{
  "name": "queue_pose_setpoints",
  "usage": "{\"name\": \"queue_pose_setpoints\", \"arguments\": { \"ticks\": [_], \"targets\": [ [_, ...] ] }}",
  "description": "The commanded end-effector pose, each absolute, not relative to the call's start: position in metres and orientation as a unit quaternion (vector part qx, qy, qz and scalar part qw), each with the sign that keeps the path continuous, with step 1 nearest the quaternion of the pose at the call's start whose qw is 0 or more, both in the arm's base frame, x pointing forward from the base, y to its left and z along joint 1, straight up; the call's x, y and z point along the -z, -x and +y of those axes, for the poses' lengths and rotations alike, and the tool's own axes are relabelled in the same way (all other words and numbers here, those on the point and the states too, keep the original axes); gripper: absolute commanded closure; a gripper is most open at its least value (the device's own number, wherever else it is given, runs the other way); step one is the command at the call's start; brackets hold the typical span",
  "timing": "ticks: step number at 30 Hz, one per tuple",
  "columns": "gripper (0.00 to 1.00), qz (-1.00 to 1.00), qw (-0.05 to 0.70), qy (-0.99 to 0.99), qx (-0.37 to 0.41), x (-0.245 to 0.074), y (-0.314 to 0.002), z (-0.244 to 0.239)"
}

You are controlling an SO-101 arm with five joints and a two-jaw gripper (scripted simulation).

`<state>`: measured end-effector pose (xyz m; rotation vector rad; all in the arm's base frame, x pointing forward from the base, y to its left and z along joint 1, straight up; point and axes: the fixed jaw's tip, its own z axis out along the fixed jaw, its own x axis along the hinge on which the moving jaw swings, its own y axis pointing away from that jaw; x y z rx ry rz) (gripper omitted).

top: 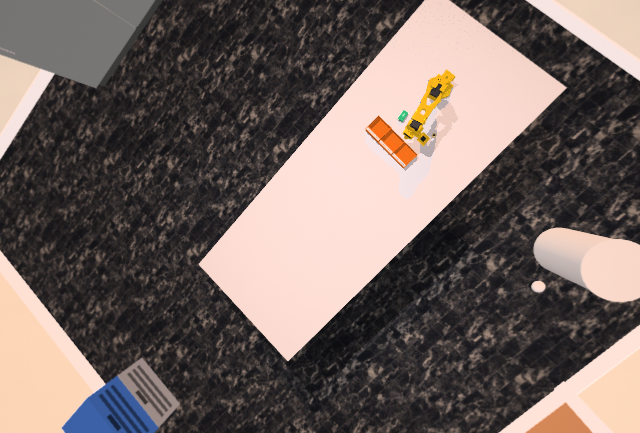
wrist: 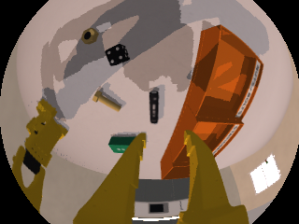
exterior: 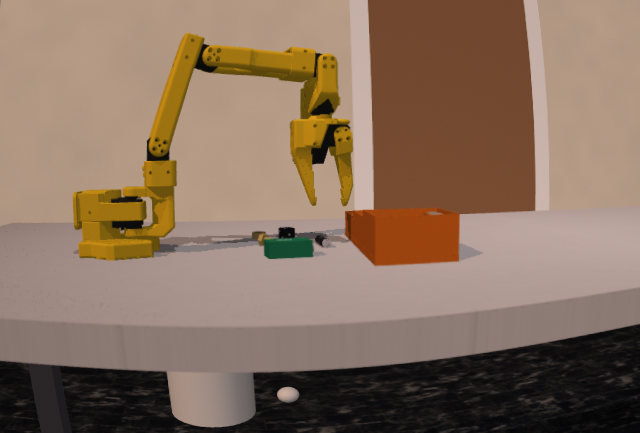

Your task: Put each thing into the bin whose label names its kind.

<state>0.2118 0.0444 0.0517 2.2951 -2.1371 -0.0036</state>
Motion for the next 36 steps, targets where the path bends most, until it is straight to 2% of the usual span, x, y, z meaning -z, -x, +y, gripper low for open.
{"name": "queue_pose_setpoints", "arguments": {
  "ticks": [1,22,36],
  "targets": [
    [0.81,-0.681,-0.015,-0.732,-0.011,-0.067,-0.212,0.039],
    [0.81,-0.681,-0.015,-0.732,-0.011,-0.066,-0.212,0.039],
    [0.81,-0.681,-0.015,-0.732,-0.011,-0.051,-0.214,0.04]
  ]
}}
